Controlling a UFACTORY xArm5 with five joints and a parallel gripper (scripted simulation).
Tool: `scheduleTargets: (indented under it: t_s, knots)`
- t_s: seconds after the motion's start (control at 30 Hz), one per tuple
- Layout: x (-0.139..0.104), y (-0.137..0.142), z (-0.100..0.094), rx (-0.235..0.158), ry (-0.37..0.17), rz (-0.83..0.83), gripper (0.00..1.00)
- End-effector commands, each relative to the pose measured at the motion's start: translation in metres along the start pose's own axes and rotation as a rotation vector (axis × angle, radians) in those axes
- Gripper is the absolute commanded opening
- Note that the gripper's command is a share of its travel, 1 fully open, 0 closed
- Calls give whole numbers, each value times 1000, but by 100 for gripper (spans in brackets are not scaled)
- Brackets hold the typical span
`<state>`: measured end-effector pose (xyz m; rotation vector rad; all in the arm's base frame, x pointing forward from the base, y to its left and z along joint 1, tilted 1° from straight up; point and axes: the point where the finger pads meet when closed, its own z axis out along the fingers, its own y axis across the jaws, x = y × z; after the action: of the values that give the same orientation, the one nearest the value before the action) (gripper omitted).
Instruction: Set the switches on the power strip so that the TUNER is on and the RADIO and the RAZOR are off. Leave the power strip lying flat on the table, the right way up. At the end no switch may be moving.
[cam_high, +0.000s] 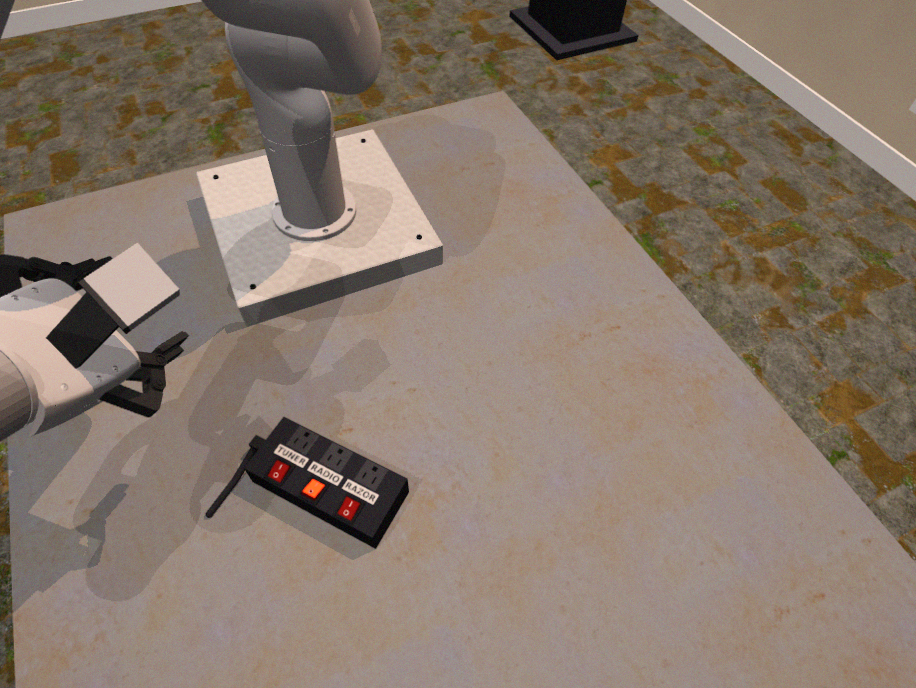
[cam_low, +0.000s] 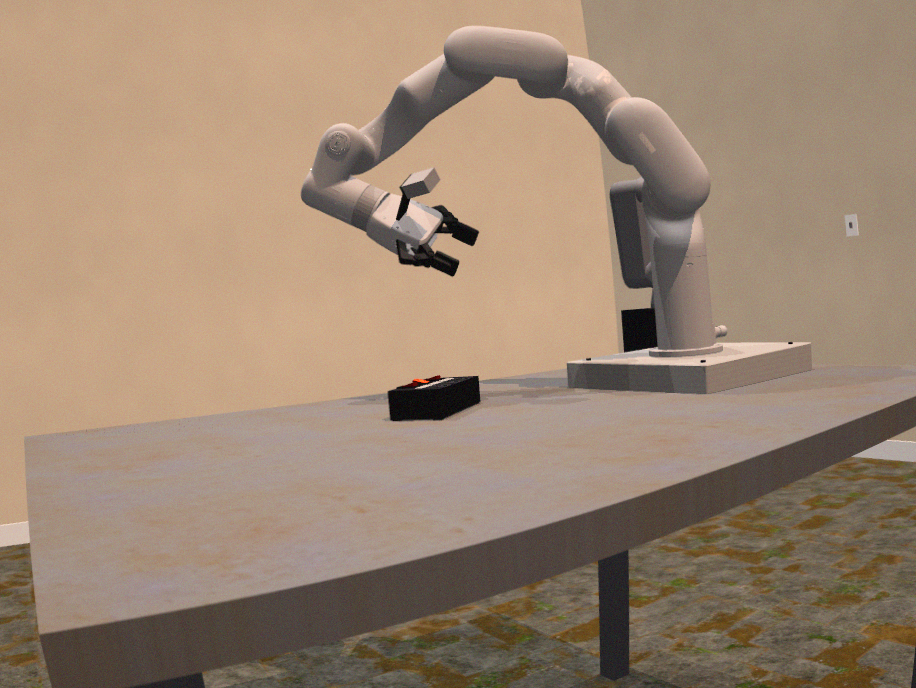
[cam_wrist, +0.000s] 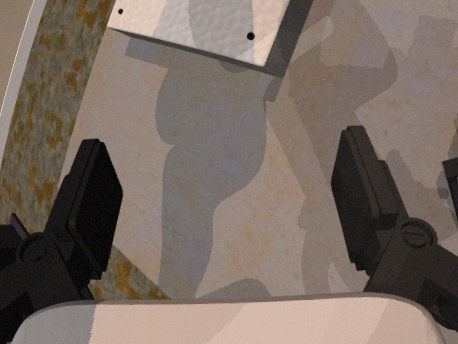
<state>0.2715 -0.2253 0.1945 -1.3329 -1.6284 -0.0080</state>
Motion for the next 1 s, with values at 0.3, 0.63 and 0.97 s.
scheduleTargets:
  t_s: [0.3, 0.63, 0.97]
  knots:
    - [8, 106, 13, -56, -420, -394, 100]
    - [34, 173, 24, -56, -700, -704, 100]
    - [42, 187, 26, -53, -762, -775, 100]
